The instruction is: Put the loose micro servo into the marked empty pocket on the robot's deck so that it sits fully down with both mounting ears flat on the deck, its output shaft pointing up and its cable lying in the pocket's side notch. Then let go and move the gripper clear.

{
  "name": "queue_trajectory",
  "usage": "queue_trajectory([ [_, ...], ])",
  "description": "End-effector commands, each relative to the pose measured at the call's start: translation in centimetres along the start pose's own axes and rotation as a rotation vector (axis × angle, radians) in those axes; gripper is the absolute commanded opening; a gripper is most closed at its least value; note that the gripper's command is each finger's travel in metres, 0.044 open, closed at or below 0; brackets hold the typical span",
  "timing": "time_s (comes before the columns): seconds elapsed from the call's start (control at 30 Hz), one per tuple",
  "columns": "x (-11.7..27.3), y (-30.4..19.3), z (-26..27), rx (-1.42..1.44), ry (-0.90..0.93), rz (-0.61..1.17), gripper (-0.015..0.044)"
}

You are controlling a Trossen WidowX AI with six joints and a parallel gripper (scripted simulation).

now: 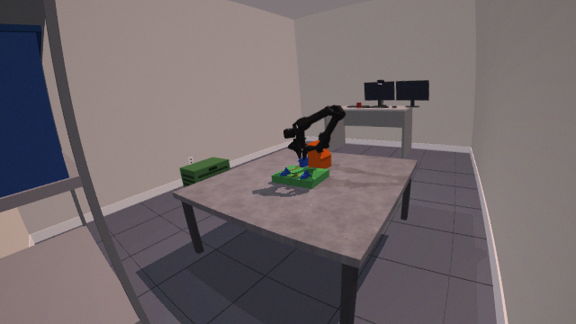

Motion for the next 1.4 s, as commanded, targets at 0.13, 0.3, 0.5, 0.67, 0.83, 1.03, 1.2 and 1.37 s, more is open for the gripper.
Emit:
queue_trajectory([
  [0.13, 0.0, 0.0, 0.1, 0.178, 0.006, -0.002, 0.0000],
  [0.3, 0.0, 0.4, 0.1, 0.178, 0.006, -0.003, 0.0000],
  [0.5, 0.0, 2.5, 0.1, 0.179, 0.005, -0.003, 0.0000],
  [0.67, 0.1, 4.6, 0.1, 0.179, 0.005, -0.004, 0.0000],
  [0.83, 0.1, 6.6, 0.1, 0.180, 0.005, -0.005, 0.0000],
  [1.03, 0.1, 8.9, 0.2, 0.181, 0.005, -0.006, 0.0000],
  [1.2, 0.1, 10.7, 0.2, 0.182, 0.005, -0.007, 0.0000],
  [1.37, 0.0, 10.9, 0.2, 0.182, 0.005, -0.007, 0.0000],
])
Point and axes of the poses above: the point midway between the two fingers, 35 mm back from their tips, its own x axis back along the fingers, its own z axis across the jaws, y = z × x, the point moved 8 cm from there along x, back along the fingers, and after that the axes turned 10 degrees about x, right-handed, at the moved point
